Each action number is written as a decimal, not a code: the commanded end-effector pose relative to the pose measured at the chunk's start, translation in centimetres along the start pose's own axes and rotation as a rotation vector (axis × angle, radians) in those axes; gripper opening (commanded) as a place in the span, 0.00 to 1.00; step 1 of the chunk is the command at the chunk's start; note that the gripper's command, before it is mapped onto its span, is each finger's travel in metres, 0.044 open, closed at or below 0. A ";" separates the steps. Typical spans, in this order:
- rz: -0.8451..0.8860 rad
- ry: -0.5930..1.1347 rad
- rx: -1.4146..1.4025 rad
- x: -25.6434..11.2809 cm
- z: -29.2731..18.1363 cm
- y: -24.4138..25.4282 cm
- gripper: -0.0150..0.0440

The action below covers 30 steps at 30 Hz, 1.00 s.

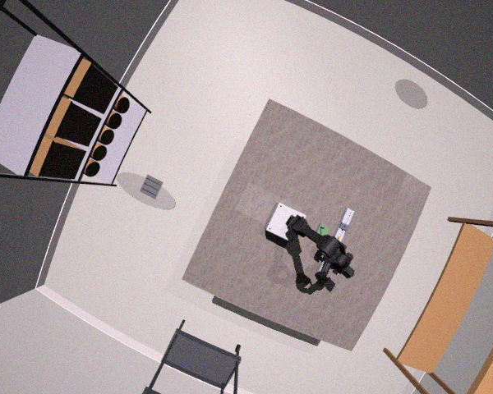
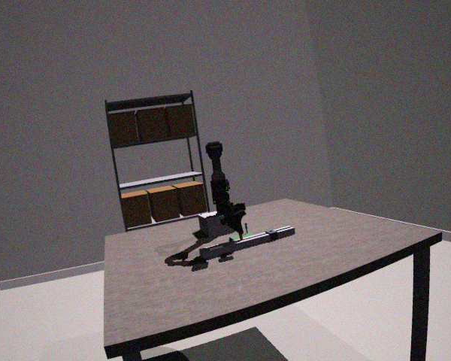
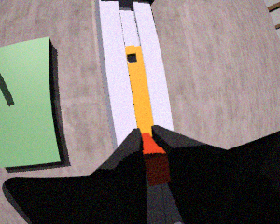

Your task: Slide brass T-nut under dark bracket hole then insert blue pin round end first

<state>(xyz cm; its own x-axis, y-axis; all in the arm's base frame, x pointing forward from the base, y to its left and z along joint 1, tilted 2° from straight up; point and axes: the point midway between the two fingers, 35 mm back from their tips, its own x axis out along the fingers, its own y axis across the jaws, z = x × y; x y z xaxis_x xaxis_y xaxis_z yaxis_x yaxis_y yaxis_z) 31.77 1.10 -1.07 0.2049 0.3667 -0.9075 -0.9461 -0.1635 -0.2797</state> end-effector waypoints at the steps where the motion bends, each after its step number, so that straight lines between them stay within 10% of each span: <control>1: 0.003 0.002 0.003 -0.1 0.0 -0.3 0.00; 30: 0.060 -0.001 0.021 -0.1 0.0 -0.6 0.00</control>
<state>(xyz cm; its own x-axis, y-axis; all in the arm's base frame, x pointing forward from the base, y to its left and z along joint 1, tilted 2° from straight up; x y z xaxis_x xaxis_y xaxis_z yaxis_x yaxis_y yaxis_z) 32.14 1.16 -0.99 0.1478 0.3608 -0.9209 -0.9611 -0.1672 -0.2197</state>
